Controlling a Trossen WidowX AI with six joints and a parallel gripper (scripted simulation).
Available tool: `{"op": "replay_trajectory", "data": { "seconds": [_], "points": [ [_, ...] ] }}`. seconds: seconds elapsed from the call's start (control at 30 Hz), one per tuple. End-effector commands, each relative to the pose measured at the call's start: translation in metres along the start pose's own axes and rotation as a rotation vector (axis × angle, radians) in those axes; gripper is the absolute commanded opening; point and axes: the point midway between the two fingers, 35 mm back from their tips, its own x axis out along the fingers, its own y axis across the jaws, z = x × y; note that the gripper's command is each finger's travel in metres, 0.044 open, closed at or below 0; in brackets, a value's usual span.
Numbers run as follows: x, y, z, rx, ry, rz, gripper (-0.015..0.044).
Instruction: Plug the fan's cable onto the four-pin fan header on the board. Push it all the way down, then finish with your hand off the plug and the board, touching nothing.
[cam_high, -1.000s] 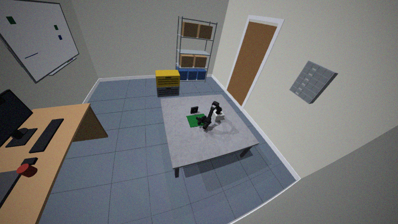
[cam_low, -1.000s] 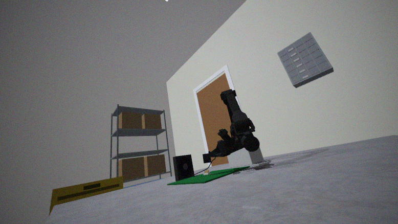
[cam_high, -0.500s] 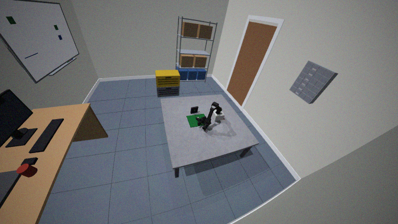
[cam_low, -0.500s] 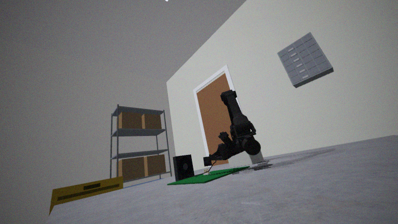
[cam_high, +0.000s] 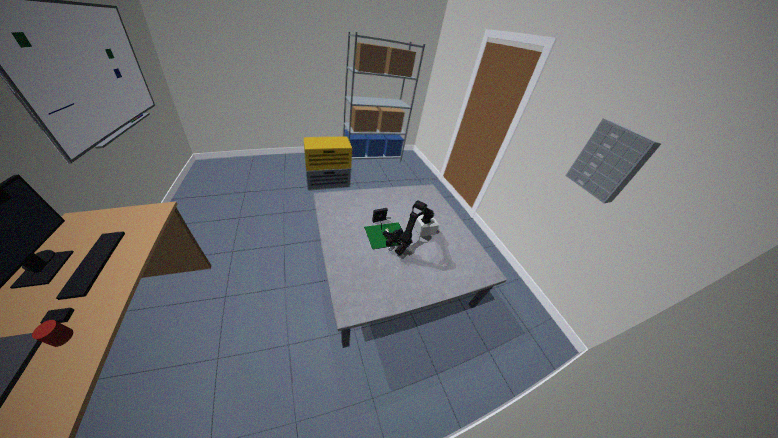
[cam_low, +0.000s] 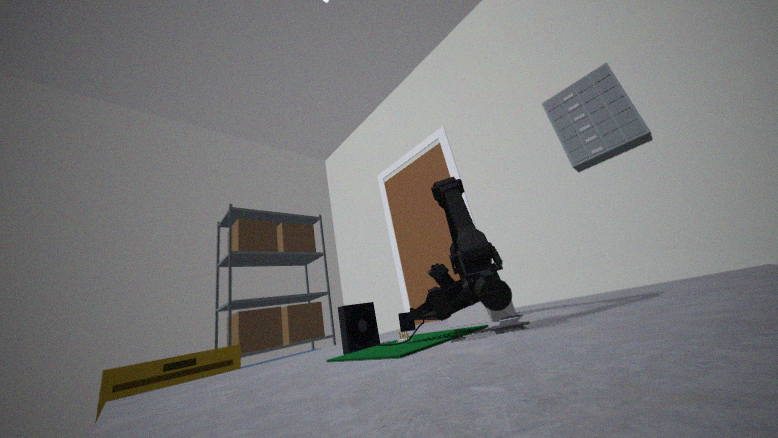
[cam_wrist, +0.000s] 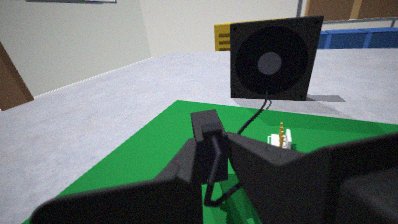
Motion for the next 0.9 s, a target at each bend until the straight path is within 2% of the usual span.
{"op": "replay_trajectory", "data": {
  "seconds": [0.0, 0.87],
  "points": [
    [0.001, 0.0, -0.004, -0.003, 0.0, 0.0, 0.0],
    [0.005, 0.0, -0.023, 0.0, 0.001, 0.0, 0.0]
  ]
}}
